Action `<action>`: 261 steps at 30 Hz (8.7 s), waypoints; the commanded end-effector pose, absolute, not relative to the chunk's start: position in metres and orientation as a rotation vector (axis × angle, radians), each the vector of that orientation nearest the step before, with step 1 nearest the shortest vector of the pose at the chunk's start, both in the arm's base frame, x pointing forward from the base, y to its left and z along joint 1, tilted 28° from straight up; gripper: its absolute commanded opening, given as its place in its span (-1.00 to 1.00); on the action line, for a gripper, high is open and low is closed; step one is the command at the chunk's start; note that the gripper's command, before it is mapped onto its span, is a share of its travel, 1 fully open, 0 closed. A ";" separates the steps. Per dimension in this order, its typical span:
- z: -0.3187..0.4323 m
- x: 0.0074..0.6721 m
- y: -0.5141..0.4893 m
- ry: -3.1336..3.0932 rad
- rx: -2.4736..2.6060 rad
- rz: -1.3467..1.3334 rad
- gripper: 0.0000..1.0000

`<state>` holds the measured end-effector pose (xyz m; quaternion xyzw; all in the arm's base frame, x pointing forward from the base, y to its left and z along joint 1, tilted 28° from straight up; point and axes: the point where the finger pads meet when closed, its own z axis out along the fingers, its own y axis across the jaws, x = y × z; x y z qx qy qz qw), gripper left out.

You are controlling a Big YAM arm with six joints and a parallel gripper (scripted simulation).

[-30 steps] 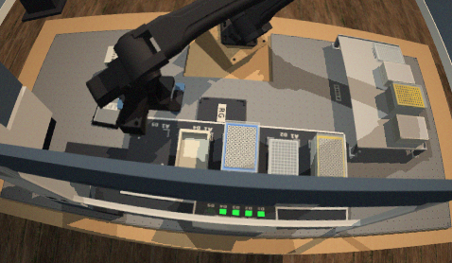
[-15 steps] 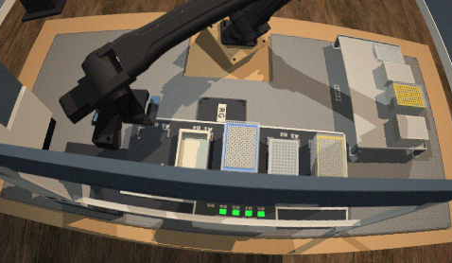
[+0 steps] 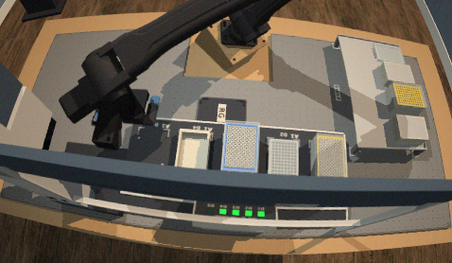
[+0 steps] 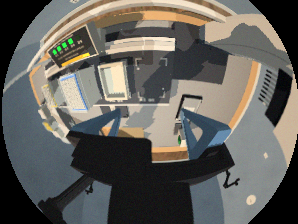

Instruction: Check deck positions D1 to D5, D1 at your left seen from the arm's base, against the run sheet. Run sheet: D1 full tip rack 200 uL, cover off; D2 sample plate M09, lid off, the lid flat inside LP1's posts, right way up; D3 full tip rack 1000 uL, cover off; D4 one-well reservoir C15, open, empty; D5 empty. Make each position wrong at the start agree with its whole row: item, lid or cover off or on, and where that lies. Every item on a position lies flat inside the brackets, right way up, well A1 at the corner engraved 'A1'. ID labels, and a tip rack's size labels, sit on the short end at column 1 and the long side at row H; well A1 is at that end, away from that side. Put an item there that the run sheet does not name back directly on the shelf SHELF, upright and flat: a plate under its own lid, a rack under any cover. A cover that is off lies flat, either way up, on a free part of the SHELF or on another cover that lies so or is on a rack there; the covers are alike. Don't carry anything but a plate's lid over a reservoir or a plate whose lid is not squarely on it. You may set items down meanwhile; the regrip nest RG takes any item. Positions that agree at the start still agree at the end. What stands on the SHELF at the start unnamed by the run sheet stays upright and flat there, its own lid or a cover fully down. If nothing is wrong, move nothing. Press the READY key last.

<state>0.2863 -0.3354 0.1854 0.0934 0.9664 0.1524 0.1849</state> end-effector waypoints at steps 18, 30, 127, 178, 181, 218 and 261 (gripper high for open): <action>0.219 0.289 -0.357 2.684 0.245 0.326 1.00; 0.184 0.307 -0.344 2.698 0.244 0.373 1.00; 0.212 0.322 -0.220 2.692 0.250 0.379 1.00; 0.254 0.338 -0.100 2.683 0.249 0.393 1.00; 0.254 0.338 -0.100 2.683 0.249 0.393 1.00; 0.309 0.355 0.004 2.625 0.231 0.405 1.00; 0.316 0.361 0.037 2.638 0.239 0.420 1.00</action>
